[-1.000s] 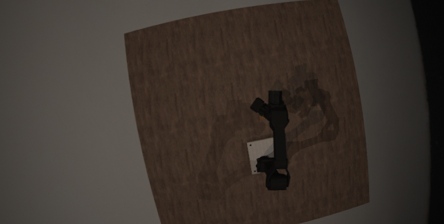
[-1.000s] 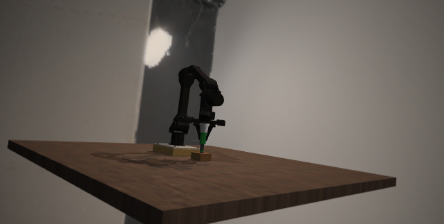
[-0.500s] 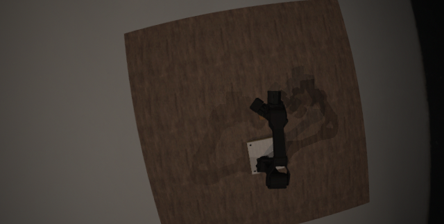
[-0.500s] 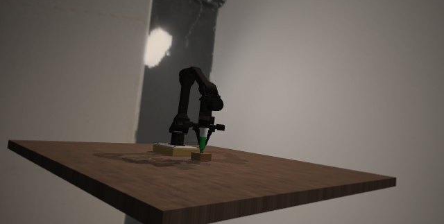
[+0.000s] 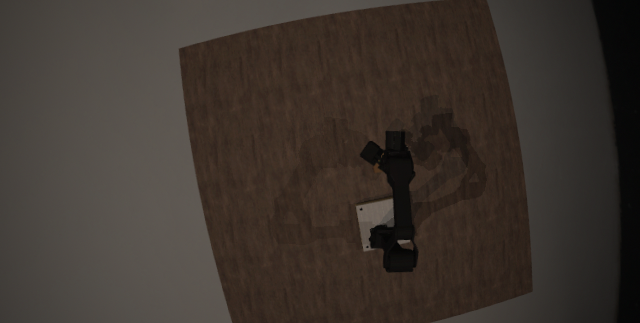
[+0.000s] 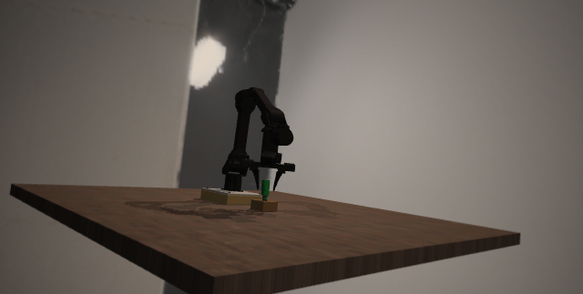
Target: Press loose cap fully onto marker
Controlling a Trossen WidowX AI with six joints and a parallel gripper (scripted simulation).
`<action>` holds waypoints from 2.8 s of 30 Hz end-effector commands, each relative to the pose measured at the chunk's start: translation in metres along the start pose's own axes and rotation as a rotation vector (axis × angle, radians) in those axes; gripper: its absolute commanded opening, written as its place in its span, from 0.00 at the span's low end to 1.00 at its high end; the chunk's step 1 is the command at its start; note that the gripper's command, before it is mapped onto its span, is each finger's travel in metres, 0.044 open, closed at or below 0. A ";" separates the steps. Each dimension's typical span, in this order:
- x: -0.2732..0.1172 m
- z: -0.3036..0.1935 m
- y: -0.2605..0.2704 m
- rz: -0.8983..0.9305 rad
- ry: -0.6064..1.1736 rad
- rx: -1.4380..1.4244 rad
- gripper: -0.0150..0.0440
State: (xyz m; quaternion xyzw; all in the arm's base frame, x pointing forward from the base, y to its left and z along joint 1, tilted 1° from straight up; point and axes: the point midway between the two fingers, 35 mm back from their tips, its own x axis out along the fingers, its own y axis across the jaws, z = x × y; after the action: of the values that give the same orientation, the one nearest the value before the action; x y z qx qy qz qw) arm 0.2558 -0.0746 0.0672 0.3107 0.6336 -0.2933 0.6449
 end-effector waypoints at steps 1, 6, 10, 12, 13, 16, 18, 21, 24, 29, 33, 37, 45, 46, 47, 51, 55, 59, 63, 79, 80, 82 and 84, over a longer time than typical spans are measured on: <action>0.000 0.000 0.000 0.000 0.000 0.000 0.83; 0.000 0.000 0.000 0.000 0.000 0.000 1.00; -0.037 0.002 0.002 0.000 0.000 0.000 1.00; -0.065 0.001 0.001 0.000 0.000 0.000 1.00; -0.073 0.000 0.000 0.000 0.000 0.000 1.00; -0.075 0.000 0.000 0.000 0.000 0.000 1.00; -0.075 0.000 0.000 0.000 0.000 -0.017 0.96; -0.072 -0.001 -0.001 -0.001 -0.001 -0.249 0.82; -0.069 -0.002 -0.002 -0.001 -0.001 -0.547 0.69; -0.066 -0.002 -0.003 -0.002 -0.001 -0.796 0.47; -0.066 -0.002 -0.003 -0.002 -0.001 -0.796 0.29; -0.066 -0.002 -0.003 -0.002 -0.001 -0.796 0.25; -0.063 -0.002 -0.003 -0.002 -0.001 -0.796 0.25; -0.062 -0.002 -0.003 -0.002 -0.001 -0.796 0.25; -0.061 -0.002 -0.003 -0.002 -0.001 -0.796 0.25; -0.055 -0.002 -0.003 -0.002 -0.001 -0.796 0.25; -0.050 -0.002 -0.003 -0.002 -0.001 -0.796 0.25; -0.044 -0.002 -0.003 -0.002 -0.001 -0.796 0.25; -0.038 -0.002 -0.003 -0.002 -0.001 -0.796 0.25; -0.031 0.000 -0.001 0.002 -0.011 -0.793 0.25; -0.033 0.000 -0.001 0.002 -0.011 -0.793 0.25; -0.050 0.002 0.000 0.002 -0.011 -0.793 0.25; -0.076 0.003 0.001 0.001 -0.011 -0.793 0.25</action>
State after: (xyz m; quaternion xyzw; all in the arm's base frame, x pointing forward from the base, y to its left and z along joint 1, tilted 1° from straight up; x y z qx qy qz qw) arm 0.2515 -0.0754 0.1154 0.0392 0.7027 -0.0253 0.7099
